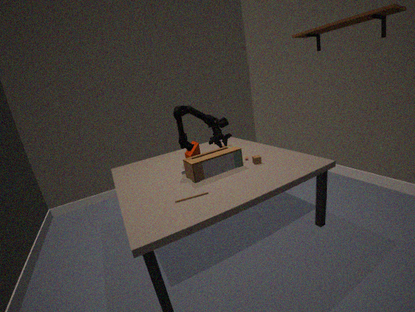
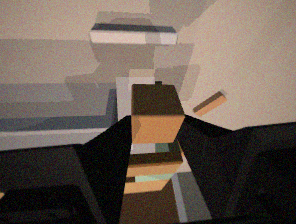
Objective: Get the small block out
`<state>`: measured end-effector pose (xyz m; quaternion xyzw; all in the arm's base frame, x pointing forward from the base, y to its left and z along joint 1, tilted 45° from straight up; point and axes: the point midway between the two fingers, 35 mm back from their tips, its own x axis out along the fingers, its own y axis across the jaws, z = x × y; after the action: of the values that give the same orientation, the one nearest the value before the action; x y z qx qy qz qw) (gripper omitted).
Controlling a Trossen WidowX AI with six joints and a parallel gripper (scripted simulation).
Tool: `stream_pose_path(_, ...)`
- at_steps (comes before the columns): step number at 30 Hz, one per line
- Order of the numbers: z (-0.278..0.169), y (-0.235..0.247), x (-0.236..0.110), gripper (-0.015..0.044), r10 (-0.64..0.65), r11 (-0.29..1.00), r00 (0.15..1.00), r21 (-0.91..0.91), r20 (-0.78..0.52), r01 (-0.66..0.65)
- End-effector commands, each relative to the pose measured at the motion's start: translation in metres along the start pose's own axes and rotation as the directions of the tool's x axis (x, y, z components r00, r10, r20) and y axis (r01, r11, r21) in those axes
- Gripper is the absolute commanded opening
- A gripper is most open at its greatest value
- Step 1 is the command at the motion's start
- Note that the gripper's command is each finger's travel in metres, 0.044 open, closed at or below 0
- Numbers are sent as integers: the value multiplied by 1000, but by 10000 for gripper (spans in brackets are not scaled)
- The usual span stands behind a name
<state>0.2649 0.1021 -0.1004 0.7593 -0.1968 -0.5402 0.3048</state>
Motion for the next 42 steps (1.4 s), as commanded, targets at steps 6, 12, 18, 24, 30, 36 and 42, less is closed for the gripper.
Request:
stream_pose_path(6,-4,12,-35,0,-77,984,997,-160,-13,74)
stream_pose_path(12,-5,20,-56,0,-126,959,992,-257,-23,116)
stream_pose_path(18,-4,29,-76,0,-174,924,984,-351,-33,151)
stream_pose_path(24,-3,30,-78,0,-179,919,983,-362,-35,155)
stream_pose_path(30,-3,30,-78,0,-179,919,983,-362,-35,155)
stream_pose_path(36,-3,30,-78,0,-179,919,983,-362,-35,155)
stream_pose_path(42,-3,30,-78,0,-179,919,983,-362,-35,155)
